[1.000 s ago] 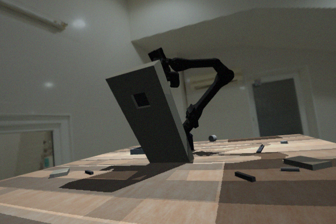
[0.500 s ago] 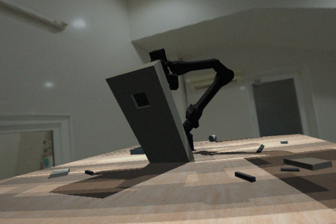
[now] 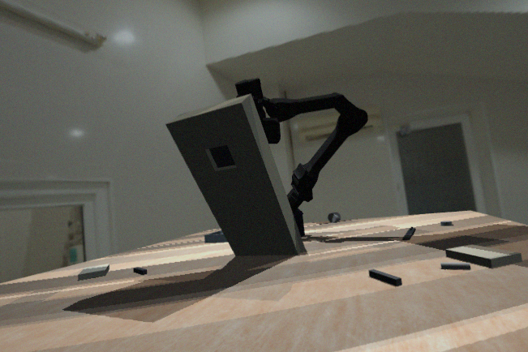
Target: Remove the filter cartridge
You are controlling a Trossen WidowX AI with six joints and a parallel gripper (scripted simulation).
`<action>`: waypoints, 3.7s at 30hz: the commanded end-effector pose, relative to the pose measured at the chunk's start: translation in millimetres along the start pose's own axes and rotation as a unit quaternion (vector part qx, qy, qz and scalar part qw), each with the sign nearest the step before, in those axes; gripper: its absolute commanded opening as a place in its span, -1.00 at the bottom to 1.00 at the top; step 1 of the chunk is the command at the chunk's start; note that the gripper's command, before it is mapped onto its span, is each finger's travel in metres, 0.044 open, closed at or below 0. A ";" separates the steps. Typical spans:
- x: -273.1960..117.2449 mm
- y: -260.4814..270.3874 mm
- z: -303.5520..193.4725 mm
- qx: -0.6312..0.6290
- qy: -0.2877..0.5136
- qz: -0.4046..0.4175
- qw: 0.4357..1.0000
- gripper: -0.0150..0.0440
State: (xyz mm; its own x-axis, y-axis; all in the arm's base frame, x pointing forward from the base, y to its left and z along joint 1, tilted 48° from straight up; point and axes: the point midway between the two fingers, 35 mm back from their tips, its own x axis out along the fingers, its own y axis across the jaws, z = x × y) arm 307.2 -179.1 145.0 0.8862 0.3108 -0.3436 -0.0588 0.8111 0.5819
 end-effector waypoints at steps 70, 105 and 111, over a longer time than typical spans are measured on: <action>14.9 -1.0 0.4 0.002 0.000 -0.002 1.000 -0.18; 18.9 -0.9 0.5 -0.130 0.000 -0.002 0.992 -0.49; 19.7 -0.9 0.4 -0.232 0.000 -0.002 0.973 -0.49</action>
State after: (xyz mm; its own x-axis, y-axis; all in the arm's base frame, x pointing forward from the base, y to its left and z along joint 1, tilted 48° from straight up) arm 320.7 -175.7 139.8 0.8889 0.3105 -0.3368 -0.2075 0.9284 0.3081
